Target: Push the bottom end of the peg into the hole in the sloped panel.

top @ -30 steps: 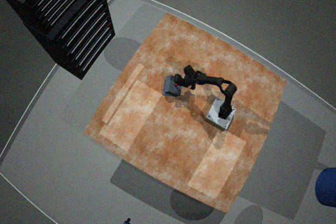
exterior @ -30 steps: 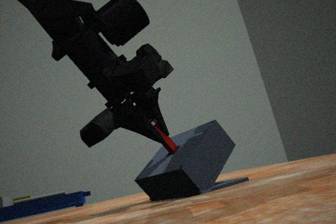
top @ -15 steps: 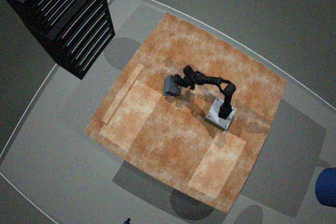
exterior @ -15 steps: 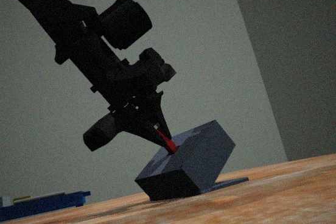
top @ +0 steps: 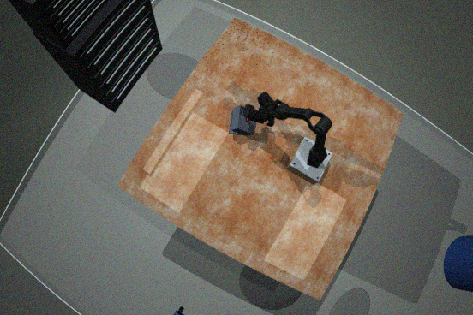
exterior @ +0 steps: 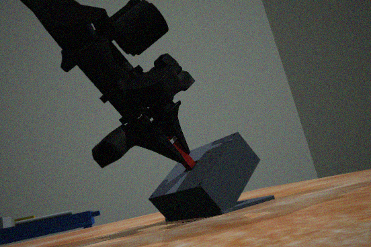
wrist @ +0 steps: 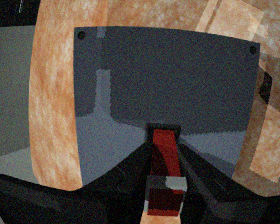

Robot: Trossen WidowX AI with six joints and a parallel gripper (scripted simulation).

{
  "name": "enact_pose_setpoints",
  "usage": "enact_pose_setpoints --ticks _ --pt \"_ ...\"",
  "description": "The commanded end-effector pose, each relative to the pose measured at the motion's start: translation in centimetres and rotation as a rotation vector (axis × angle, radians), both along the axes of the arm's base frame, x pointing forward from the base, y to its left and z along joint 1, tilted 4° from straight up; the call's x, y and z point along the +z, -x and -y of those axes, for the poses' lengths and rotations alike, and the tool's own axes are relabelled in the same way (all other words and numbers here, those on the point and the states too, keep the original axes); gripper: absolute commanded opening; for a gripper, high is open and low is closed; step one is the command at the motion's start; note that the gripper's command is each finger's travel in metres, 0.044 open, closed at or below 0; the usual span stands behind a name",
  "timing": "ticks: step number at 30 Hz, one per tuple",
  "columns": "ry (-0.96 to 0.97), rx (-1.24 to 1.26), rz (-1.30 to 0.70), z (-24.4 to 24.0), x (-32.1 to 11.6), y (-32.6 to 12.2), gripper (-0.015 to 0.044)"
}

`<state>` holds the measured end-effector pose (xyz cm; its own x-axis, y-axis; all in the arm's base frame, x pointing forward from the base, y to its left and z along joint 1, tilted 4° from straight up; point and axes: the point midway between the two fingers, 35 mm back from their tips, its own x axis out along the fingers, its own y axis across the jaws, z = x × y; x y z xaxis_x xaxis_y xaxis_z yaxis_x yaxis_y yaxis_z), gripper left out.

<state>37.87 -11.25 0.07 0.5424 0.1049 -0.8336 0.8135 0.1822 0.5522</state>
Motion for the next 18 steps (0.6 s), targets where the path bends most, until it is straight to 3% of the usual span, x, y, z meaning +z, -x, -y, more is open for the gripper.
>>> enact_pose_setpoints --ticks 1,13,18 --pt "0.0 0.0 0.0 0.0 0.01 0.01 0.0131" --pt "0.0 0.0 -0.001 0.07 0.32 0.15 0.044" --pt "0.001 -0.001 -0.002 0.21 0.96 0.47 0.044"
